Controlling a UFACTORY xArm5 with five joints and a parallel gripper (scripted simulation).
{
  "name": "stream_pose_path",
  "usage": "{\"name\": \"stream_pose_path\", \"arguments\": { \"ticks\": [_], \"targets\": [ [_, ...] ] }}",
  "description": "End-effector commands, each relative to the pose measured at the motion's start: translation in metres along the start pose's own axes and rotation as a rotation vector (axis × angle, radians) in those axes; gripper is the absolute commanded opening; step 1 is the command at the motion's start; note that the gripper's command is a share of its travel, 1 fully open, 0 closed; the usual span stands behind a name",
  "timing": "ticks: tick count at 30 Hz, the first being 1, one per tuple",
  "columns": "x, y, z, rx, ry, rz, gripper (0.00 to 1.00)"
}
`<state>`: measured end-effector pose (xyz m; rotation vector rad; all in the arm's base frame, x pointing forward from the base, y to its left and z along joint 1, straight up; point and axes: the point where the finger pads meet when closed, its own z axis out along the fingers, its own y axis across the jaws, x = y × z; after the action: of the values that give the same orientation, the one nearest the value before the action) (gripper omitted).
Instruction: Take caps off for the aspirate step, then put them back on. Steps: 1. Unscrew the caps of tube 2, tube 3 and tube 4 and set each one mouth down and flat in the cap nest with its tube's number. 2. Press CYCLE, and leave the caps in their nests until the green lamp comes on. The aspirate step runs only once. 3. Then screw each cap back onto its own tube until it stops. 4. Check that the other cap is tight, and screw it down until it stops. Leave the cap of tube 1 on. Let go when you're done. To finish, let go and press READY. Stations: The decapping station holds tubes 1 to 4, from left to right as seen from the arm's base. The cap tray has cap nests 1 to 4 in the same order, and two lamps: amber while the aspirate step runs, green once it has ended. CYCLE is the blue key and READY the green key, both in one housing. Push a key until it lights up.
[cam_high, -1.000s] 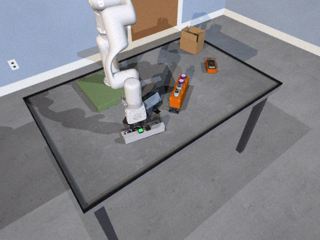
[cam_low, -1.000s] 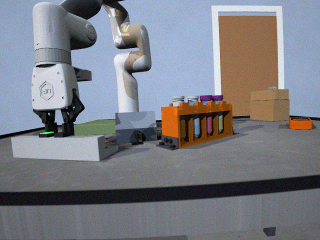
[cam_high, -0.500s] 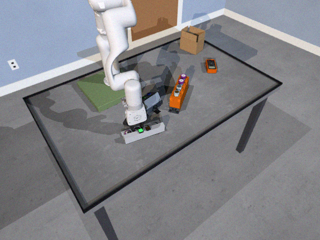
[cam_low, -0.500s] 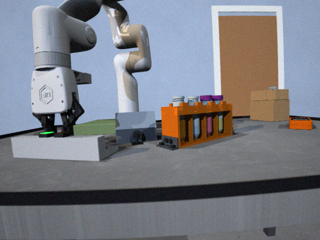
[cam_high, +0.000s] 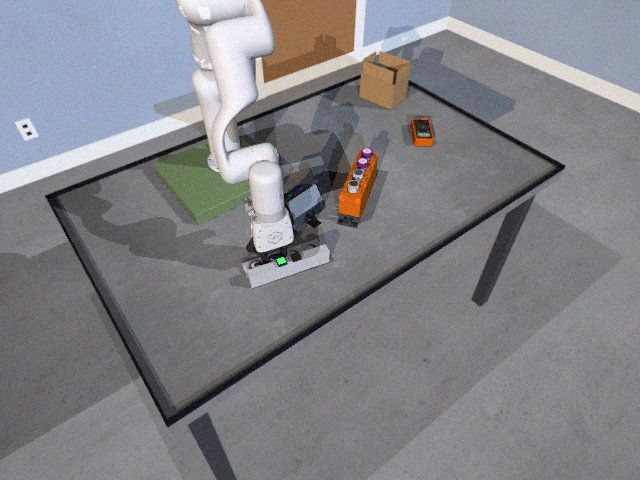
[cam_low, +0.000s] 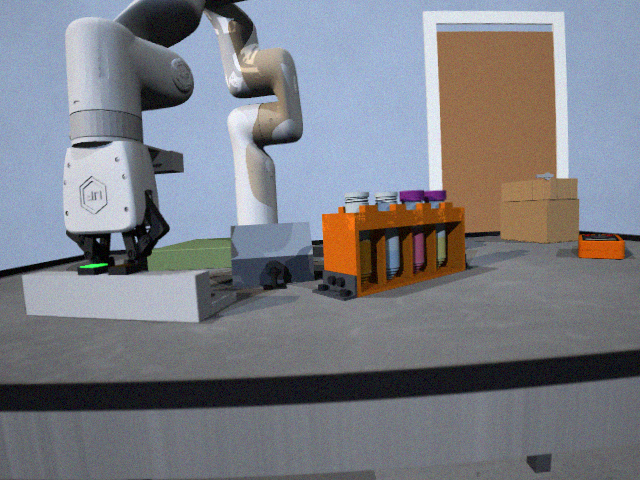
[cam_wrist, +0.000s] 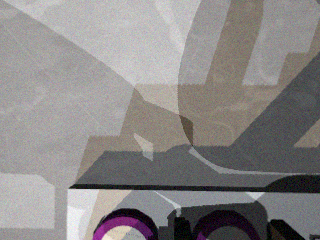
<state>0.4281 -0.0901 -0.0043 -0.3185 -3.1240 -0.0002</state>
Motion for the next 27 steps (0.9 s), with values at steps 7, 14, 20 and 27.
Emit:
{"name": "stream_pose_path", "arguments": {
  "ticks": [7, 14, 20, 27],
  "targets": [
    [-0.001, 0.0, 0.0, -0.001, -0.003, 0.0, 0.0],
    [-0.001, 0.0, 0.0, -0.001, -0.003, 0.0, 0.0],
    [-0.001, 0.0, -0.01, -0.001, -0.003, 0.0, 0.0],
    [-0.001, 0.0, -0.035, -0.001, -0.003, 0.0, 0.0]
  ]
}}
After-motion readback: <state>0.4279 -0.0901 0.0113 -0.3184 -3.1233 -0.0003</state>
